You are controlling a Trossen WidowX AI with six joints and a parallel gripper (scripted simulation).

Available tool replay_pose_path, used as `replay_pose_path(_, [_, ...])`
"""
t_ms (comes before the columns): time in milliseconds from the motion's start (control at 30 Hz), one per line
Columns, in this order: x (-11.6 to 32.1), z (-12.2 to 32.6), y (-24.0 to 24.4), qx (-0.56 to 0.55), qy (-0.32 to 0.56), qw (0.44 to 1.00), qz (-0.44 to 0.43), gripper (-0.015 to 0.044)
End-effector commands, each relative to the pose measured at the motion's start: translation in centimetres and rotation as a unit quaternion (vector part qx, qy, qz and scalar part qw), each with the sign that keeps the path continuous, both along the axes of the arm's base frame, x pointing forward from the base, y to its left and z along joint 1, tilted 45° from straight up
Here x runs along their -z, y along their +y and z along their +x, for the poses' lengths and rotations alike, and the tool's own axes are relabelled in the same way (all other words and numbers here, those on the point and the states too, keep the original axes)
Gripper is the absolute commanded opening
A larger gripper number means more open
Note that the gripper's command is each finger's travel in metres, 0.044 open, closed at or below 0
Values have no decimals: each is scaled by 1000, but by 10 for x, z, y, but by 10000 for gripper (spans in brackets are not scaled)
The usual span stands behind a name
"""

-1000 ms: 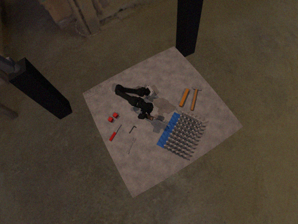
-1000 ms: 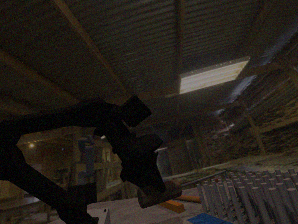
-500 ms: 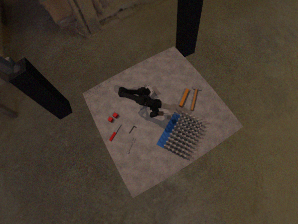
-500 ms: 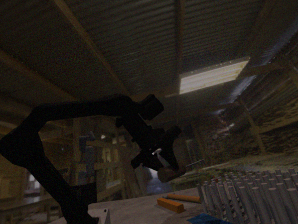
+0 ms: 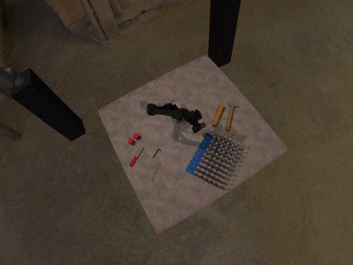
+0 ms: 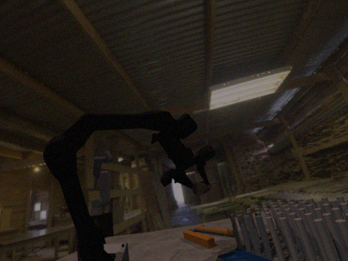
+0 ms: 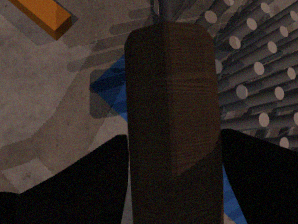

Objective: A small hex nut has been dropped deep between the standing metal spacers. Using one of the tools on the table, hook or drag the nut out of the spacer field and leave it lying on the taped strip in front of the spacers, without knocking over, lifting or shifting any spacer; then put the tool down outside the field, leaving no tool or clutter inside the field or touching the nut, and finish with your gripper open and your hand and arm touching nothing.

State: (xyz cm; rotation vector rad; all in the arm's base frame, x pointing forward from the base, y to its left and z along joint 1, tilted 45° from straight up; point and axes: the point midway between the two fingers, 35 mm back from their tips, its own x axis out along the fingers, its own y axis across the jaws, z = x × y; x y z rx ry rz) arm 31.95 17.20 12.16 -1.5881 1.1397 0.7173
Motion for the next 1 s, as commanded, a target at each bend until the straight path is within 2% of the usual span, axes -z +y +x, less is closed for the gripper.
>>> replay_pose_path(0, [15, -3, 29, -43, 33, 999, 3, 0])
replay_pose_path(467, [72, -31, 107, -164, 139, 977, 1, 0])
replay_pose_path(967, [137, -83, 174, -284, 246, 927, -7, 0])
